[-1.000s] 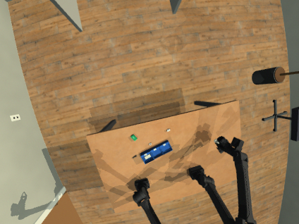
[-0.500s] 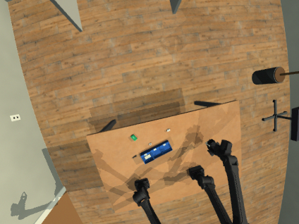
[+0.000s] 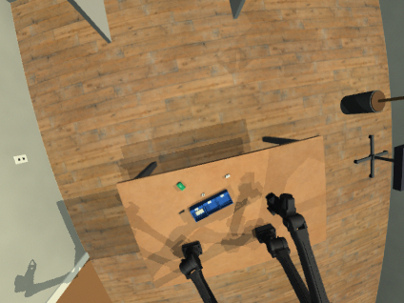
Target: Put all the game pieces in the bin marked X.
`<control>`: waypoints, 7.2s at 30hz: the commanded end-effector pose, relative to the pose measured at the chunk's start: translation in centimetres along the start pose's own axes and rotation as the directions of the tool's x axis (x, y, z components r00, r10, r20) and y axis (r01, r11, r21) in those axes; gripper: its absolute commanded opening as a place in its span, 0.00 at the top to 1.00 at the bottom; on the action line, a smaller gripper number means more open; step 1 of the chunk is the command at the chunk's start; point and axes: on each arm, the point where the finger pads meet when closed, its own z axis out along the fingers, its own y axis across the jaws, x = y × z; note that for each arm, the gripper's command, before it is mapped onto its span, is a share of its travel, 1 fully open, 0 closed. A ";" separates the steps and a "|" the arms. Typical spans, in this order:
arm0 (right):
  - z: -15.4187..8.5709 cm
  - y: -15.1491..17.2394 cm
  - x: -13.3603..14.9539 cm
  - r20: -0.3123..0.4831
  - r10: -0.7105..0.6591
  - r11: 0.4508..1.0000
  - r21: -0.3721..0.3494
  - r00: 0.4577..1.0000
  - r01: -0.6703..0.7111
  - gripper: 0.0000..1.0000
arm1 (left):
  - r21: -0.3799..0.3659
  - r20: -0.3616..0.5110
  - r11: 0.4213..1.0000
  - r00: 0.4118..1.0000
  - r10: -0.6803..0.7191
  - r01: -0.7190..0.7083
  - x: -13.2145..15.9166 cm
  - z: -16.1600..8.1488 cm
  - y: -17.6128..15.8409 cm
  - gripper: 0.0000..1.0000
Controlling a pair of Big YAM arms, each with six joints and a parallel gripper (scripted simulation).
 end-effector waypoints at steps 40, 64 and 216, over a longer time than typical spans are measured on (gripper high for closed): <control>-1.2 20.4 -13.1 0.044 0.052 0.999 -0.002 0.998 -0.052 0.80 | -0.007 0.043 1.000 0.999 -0.008 0.009 -0.6 -2.4 0.3 0.00; -1.0 32.5 -18.7 0.026 -0.119 0.993 -0.003 0.993 0.119 0.80 | -0.007 0.043 1.000 0.999 -0.008 0.009 -0.6 -2.4 0.3 0.00; -1.1 37.7 -22.5 0.041 -0.971 0.239 0.051 0.237 0.970 0.69 | -0.007 0.043 1.000 0.999 -0.008 0.009 -0.6 -2.4 0.3 0.00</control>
